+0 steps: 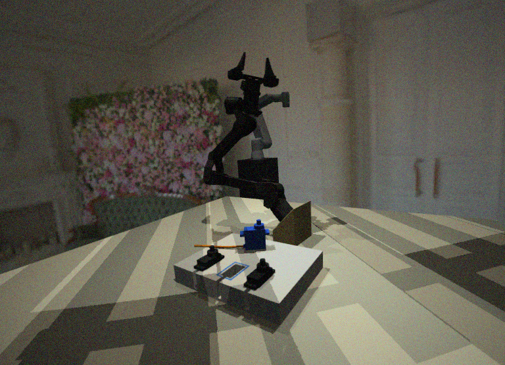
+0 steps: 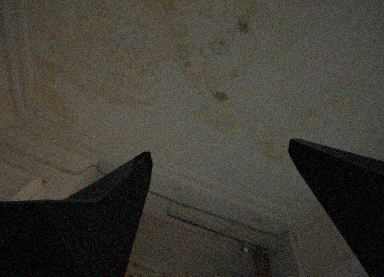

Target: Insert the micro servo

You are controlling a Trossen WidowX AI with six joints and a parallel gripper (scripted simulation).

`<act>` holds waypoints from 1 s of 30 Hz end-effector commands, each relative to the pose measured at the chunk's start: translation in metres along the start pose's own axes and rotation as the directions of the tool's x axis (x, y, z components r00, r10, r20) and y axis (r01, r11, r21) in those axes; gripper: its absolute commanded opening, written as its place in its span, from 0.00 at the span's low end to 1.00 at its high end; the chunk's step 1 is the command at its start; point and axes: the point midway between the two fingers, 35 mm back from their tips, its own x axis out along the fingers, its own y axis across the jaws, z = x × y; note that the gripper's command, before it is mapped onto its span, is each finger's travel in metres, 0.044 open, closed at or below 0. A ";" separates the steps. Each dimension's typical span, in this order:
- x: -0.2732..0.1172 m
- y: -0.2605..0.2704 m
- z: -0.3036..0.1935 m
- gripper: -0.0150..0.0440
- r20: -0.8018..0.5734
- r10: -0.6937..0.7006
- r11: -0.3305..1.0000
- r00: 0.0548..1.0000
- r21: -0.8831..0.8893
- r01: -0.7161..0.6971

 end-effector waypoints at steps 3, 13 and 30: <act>0.003 0.001 -0.019 1.00 -0.066 0.002 1.000 0.998 0.020 -0.001; 0.007 0.000 -0.061 1.00 -0.199 0.007 0.999 0.980 0.040 0.001; -0.006 -0.003 -0.164 1.00 -0.532 0.008 0.979 0.847 0.176 0.101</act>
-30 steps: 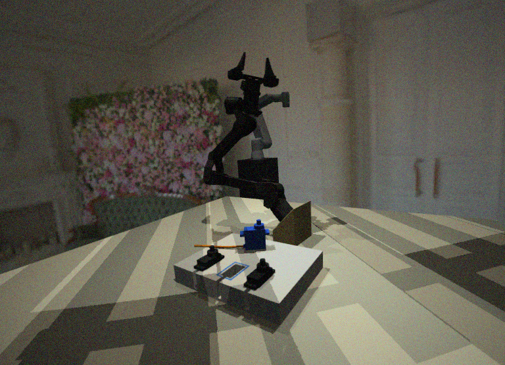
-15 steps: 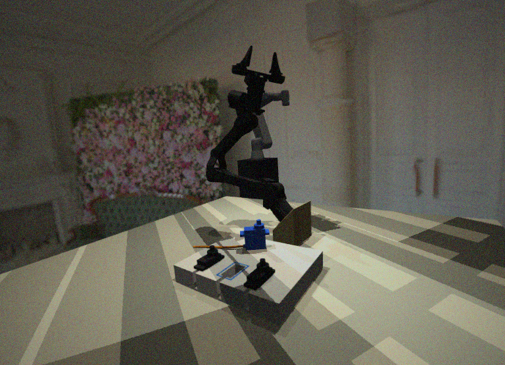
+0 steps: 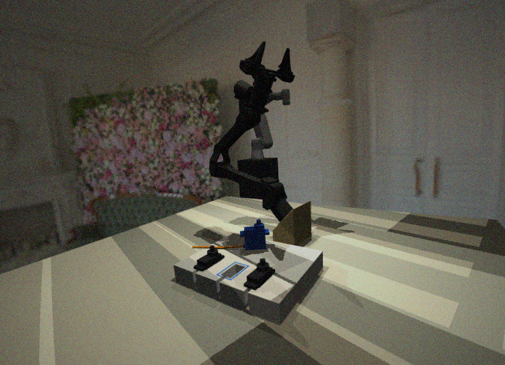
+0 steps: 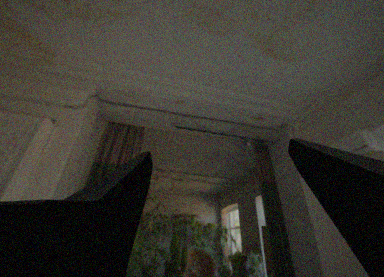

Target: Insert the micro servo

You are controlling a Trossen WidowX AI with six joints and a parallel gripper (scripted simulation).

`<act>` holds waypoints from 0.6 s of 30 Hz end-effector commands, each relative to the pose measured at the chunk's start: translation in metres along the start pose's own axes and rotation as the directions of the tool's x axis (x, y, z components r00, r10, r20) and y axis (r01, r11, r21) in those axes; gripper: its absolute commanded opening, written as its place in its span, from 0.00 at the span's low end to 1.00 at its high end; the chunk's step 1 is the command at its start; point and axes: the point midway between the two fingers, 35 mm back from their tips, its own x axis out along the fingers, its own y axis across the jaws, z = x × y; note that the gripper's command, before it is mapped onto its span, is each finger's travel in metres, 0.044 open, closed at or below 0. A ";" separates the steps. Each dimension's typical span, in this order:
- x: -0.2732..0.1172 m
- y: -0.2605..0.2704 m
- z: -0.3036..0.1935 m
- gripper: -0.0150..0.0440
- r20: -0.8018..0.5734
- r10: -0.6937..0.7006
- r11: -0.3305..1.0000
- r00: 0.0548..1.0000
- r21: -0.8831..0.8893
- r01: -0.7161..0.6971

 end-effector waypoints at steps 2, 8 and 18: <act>0.009 -0.010 -0.033 1.00 -0.129 -0.034 0.996 0.991 0.076 0.044; 0.013 -0.022 -0.068 1.00 -0.251 -0.069 0.987 0.965 0.124 0.103; 0.010 -0.044 -0.133 1.00 -0.485 -0.128 0.936 0.865 0.229 0.267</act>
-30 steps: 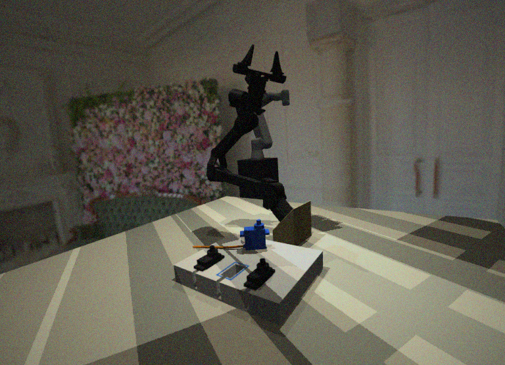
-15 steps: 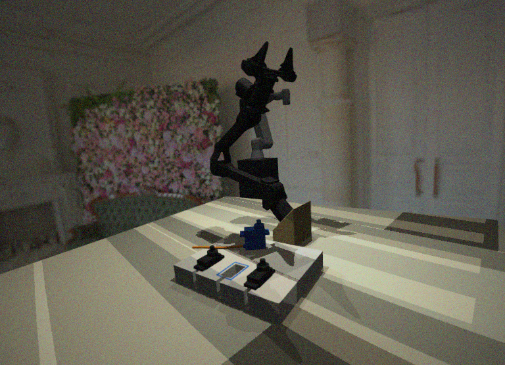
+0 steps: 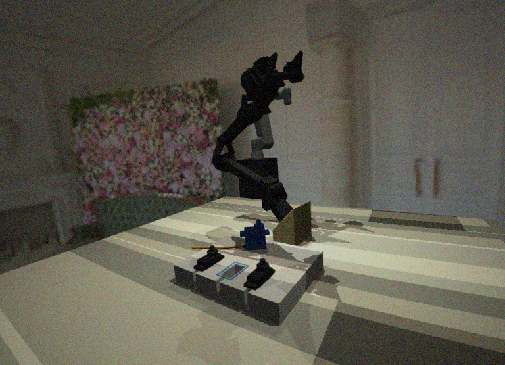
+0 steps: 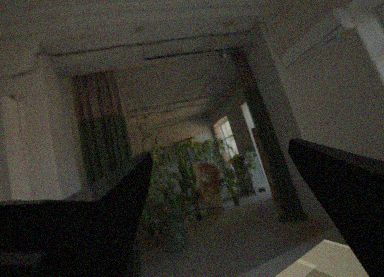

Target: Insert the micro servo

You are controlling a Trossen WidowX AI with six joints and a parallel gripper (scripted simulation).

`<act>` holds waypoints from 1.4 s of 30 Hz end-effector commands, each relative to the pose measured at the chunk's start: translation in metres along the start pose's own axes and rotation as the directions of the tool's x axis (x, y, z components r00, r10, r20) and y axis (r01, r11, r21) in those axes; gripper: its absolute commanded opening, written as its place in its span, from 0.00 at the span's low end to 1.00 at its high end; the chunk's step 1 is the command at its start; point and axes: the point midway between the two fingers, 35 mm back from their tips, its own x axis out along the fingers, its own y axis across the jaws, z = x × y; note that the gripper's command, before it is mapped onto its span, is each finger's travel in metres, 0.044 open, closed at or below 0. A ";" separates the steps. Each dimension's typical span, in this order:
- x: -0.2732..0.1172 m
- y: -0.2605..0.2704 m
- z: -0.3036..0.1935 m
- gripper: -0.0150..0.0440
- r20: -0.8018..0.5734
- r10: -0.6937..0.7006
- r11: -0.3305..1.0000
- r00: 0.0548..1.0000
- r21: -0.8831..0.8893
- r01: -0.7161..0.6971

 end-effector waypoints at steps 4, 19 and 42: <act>0.014 -0.028 -0.037 1.00 -0.162 -0.095 0.986 0.982 0.118 0.115; 0.014 -0.088 -0.120 1.00 -0.496 -0.273 0.846 0.824 0.284 0.451; -0.048 -0.164 -0.225 1.00 -0.852 -0.400 0.336 0.336 0.205 0.919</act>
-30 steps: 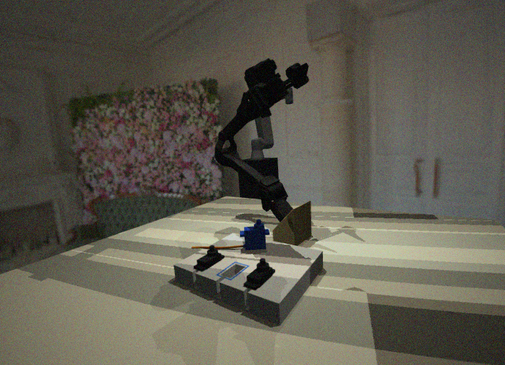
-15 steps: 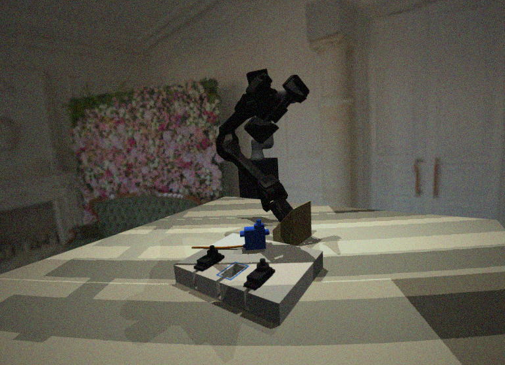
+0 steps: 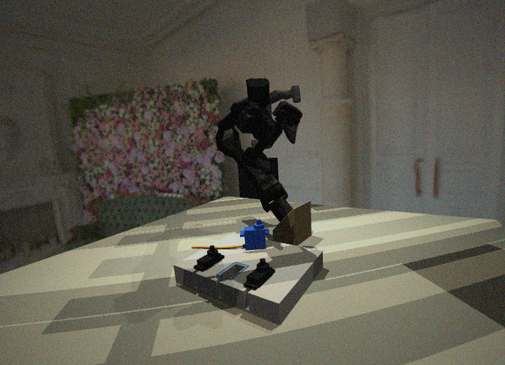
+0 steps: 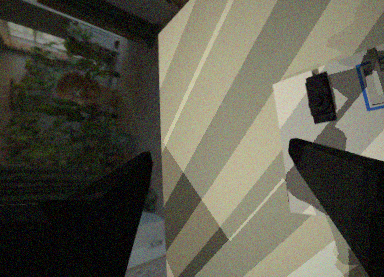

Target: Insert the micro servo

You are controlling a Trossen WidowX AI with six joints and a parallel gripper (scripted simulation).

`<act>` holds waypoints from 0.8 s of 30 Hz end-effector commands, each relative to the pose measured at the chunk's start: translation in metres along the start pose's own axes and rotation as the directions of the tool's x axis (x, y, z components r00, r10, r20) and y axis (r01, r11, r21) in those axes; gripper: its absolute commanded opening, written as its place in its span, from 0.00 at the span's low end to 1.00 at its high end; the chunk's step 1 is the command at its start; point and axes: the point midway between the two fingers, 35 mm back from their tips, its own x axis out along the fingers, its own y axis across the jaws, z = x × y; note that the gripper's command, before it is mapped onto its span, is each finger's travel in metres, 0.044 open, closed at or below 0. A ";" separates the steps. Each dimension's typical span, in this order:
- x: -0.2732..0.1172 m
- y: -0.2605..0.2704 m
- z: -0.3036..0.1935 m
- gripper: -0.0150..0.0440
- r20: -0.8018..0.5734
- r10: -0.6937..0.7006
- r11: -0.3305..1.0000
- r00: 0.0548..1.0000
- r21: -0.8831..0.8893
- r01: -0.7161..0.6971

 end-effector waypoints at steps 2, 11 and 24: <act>0.011 -0.025 -0.002 1.00 -0.049 -0.122 0.986 0.991 0.104 0.127; 0.023 -0.074 -0.011 1.00 -0.155 -0.336 0.894 0.929 0.258 0.366; 0.022 -0.140 -0.023 1.00 -0.310 -0.596 0.622 0.741 0.406 0.670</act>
